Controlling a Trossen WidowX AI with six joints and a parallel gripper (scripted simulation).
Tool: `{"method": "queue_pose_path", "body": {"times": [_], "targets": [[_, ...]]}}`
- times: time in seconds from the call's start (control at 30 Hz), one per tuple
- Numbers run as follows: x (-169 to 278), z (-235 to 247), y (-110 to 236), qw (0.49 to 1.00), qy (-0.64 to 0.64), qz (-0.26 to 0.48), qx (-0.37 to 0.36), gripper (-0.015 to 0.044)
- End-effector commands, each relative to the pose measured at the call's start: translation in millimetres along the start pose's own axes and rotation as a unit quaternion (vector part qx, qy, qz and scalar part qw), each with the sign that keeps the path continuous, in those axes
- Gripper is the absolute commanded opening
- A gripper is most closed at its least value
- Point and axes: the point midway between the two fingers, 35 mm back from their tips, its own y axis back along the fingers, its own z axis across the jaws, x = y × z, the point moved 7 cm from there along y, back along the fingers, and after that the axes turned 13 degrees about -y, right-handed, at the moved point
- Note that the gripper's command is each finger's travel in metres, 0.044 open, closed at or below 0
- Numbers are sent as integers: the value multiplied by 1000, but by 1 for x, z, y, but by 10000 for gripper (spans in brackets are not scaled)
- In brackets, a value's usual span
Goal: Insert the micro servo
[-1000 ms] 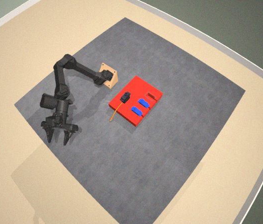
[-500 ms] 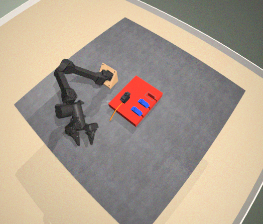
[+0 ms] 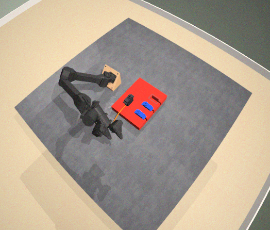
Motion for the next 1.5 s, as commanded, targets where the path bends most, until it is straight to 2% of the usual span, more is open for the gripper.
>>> {"method": "queue_pose_path", "body": {"times": [0.0, 0.3, 0.53, 0.77, 1.0, 1.1, 1.47], "targets": [[38, 1, -10, 997, -33, 62, 37, 440], [114, -2, -9, 973, -93, 157, 140, 440], [167, -15, 8, 944, -120, 181, 248, 440], [206, -32, 34, 917, -125, 146, 348, 440], [230, -49, 62, 901, -116, 60, 413, 440], [234, -53, 68, 900, -113, 38, 420, 440], [235, -57, 65, 900, -114, 38, 420, 440]]}}
